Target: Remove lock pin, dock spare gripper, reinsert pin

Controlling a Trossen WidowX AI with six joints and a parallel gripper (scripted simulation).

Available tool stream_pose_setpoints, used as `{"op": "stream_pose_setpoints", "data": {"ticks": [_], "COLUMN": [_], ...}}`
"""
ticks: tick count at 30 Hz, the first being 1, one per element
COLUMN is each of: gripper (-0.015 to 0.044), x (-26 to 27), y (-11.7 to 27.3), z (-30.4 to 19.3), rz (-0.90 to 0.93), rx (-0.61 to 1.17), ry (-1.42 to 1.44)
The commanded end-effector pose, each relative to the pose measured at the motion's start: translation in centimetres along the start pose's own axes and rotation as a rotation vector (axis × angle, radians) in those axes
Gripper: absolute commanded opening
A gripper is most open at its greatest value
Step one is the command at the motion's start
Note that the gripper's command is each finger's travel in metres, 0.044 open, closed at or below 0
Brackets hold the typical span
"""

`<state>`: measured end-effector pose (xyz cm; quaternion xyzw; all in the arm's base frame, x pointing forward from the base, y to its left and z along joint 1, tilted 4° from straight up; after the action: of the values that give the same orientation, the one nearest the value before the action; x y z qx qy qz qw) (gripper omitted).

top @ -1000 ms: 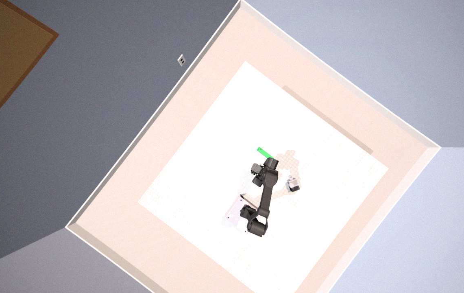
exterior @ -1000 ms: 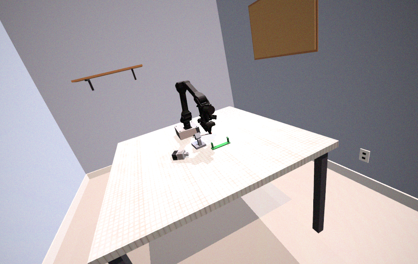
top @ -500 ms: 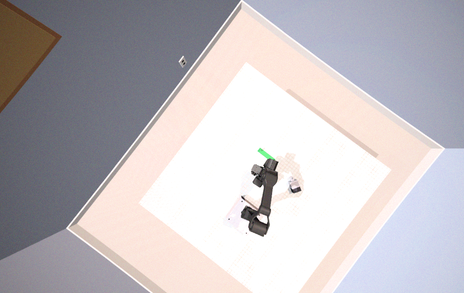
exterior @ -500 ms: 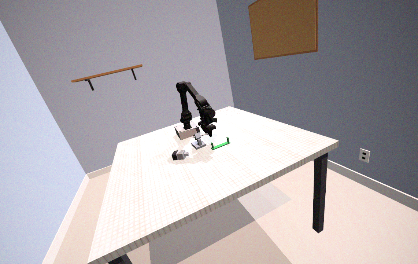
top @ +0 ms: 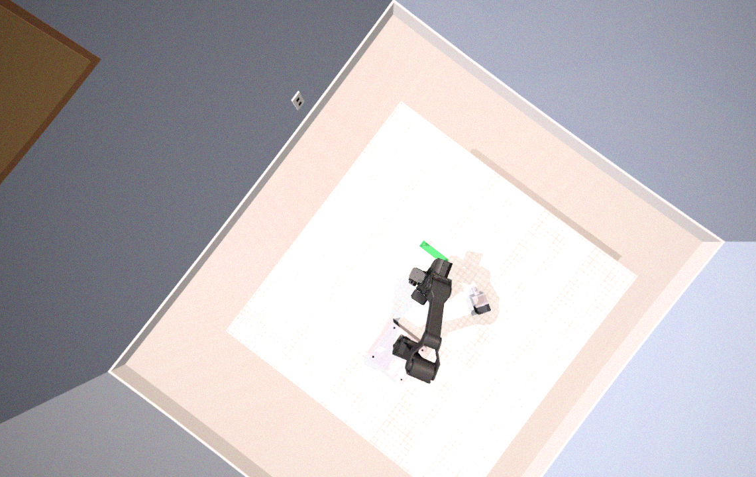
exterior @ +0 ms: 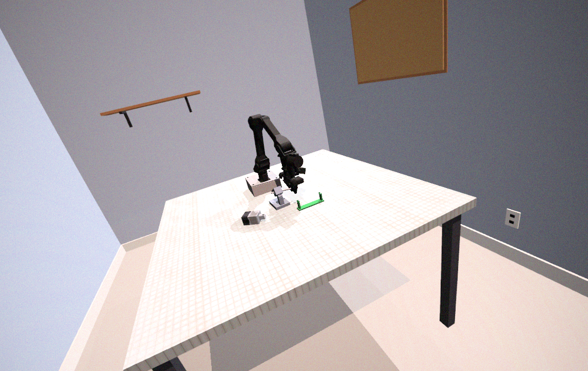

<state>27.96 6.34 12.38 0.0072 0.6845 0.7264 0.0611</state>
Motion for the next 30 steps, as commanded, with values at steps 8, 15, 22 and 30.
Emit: {"op": "stream_pose_setpoints", "data": {"ticks": [8,15,22,30], "gripper": [0.0,0.0,0.0,0.0], "x": [0.0,0.01,-0.13,-0.21], "y": [-0.06,-0.05,0.44,0.88], "z": [0.0,-0.01,-0.51,-0.58], "rz": [-0.002,-0.001,0.013,0.022], "rx": [0.003,0.0,-0.089,-0.165], "ry": [-0.002,-0.002,-0.012,-0.017]}}
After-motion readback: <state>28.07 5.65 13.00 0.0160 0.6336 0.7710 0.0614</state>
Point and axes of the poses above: the point midway between the two fingers, 35 mm back from their tips, its own y axis back along the fingers, its own x axis across the jaws, z = x × y, the point moved 9 cm from there along y, back along the fingers, and after that the axes turned 6 degrees about -y, right-handed, at the moved point
